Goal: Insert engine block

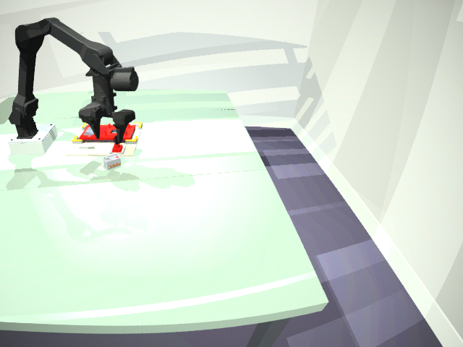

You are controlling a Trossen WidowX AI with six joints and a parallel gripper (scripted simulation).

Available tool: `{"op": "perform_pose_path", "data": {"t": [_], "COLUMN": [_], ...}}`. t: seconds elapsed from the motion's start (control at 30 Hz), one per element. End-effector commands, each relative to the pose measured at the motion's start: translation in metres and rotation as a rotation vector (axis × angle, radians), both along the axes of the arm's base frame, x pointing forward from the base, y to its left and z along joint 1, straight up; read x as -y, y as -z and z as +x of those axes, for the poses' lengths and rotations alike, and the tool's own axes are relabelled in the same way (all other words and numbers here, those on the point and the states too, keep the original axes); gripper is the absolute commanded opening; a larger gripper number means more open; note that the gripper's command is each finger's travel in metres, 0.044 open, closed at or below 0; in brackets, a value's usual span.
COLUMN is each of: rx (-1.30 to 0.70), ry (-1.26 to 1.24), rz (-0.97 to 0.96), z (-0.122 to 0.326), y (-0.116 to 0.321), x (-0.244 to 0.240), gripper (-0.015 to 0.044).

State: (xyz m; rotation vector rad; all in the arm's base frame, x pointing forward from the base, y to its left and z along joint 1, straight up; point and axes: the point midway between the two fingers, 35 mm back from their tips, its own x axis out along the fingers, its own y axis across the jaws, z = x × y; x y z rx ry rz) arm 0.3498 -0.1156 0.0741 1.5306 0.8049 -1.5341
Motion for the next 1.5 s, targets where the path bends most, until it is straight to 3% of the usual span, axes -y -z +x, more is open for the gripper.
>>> {"op": "perform_pose_path", "data": {"t": [0.0, 0.37, 0.77, 0.93, 1.47], "rx": [0.005, 0.000, 0.000, 0.000, 0.000], "ry": [0.159, 0.510, 0.516, 0.516, 0.516], "rz": [0.039, 0.111, 0.112, 0.112, 0.112], "z": [0.001, -0.002, 0.005, 0.006, 0.007], "y": [-0.003, -0.012, -0.013, 0.023, 0.039], "x": [0.001, 0.001, 0.011, 0.012, 0.011], "gripper": [0.0440, 0.0440, 0.0440, 0.0440, 0.0440]}}
